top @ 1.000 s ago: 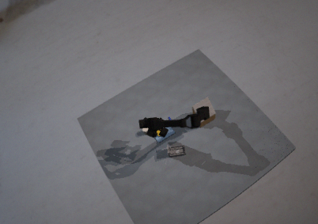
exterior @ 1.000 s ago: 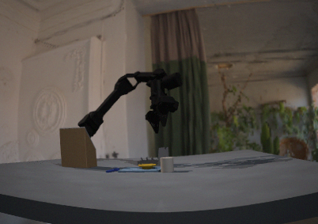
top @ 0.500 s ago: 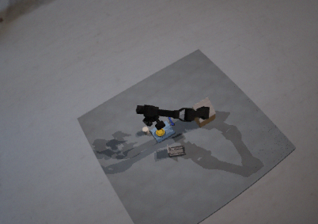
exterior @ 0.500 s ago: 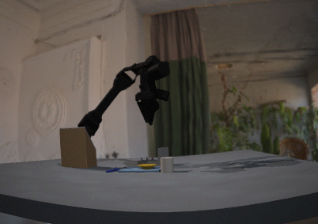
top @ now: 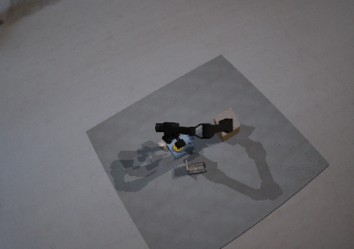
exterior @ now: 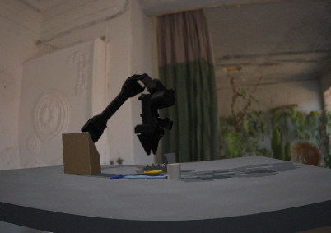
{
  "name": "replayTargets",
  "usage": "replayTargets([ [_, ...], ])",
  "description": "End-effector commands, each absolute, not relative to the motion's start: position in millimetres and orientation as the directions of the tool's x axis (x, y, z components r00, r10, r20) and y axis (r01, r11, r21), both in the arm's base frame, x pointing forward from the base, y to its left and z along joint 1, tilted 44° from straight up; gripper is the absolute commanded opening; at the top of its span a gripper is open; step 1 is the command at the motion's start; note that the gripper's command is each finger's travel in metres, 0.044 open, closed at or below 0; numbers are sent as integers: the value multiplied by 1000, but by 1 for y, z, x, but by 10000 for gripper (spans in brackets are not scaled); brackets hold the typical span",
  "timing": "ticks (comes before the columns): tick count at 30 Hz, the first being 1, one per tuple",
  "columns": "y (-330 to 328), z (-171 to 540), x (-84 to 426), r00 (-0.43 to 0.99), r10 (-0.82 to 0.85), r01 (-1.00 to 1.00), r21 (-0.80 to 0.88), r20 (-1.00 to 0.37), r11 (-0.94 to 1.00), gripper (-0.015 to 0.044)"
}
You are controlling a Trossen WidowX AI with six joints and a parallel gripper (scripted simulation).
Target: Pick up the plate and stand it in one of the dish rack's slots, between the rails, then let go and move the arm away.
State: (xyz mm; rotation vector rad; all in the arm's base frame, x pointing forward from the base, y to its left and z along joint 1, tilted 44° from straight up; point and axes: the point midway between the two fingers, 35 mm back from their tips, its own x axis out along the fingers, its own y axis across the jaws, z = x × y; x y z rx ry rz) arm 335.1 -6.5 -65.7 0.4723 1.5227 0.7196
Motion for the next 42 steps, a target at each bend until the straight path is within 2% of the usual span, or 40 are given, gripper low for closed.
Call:
replayTargets([
  [1,6,-77,330,-88,686,-119,692,-722,713,400],
  [42,48,-118,327,-89,688,-118,694,-720,710,400],
])
